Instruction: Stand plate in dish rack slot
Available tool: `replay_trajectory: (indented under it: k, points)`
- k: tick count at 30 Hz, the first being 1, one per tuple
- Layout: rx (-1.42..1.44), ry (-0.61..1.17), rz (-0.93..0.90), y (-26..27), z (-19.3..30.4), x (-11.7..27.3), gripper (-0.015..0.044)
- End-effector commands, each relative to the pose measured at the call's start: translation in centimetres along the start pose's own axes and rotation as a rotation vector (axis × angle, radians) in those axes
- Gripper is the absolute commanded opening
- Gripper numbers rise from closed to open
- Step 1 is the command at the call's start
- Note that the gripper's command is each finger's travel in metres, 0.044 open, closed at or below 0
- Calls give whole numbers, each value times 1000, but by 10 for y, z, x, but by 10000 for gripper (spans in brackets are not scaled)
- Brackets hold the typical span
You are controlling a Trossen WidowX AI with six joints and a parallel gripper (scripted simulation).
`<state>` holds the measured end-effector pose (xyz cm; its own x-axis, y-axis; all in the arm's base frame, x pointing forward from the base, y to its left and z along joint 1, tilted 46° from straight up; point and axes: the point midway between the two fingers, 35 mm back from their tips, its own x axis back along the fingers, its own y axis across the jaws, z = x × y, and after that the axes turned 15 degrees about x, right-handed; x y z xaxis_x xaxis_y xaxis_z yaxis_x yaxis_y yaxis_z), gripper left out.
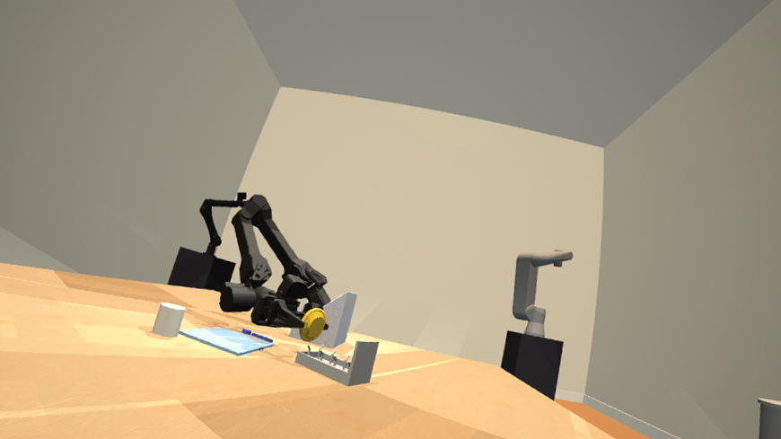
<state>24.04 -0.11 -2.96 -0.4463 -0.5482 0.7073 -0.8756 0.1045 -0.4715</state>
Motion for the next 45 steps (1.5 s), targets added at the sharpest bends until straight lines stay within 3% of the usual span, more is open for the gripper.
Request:
replay_trajectory:
  k: [1,24,45]
  points:
    - [3,-4,2,-1,-1,-4,0]
    - [1,-1,1,-5,-3,-38,0]
    - [-5,7,-2,0,13,-46,0]
